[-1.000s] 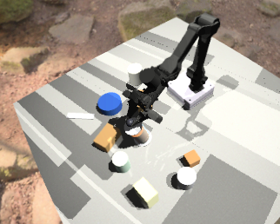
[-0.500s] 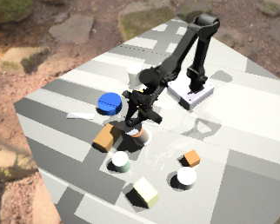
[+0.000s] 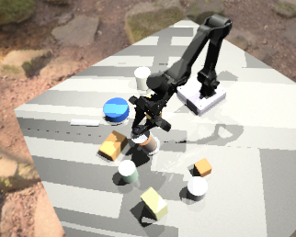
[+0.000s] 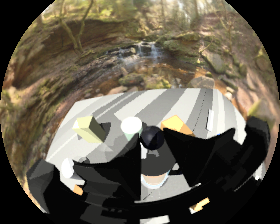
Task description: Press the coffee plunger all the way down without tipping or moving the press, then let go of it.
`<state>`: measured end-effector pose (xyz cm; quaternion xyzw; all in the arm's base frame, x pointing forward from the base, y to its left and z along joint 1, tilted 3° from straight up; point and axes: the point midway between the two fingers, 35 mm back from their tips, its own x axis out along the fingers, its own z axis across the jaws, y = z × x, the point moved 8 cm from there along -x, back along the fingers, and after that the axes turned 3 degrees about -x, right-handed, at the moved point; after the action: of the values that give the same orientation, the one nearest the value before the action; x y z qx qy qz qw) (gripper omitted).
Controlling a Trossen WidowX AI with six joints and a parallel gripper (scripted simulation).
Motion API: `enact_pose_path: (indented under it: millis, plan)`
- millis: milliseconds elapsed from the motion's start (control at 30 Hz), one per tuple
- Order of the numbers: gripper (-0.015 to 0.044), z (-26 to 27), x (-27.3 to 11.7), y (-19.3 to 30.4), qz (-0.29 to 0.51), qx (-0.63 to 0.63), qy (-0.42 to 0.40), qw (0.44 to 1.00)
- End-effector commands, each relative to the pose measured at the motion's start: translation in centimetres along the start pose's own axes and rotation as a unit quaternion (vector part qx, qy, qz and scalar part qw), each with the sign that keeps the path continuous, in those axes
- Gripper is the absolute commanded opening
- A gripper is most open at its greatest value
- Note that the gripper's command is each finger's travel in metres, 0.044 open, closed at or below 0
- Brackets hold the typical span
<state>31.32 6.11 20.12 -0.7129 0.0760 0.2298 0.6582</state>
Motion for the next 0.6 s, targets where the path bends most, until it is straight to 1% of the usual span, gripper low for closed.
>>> enact_pose_path:
  millis: [0, 500, 567]
  plan:
    - [0.0130, 0.03, 0.25, 0.30, 0.008, 0.003, 0.000, 1.000]
    - [0.0130, 0.00, 0.08, -0.03, 0.001, 0.000, 0.000, 1.000]
    - [0.0182, 0.00, 0.08, -0.03, 0.001, 0.000, 0.000, 1.000]
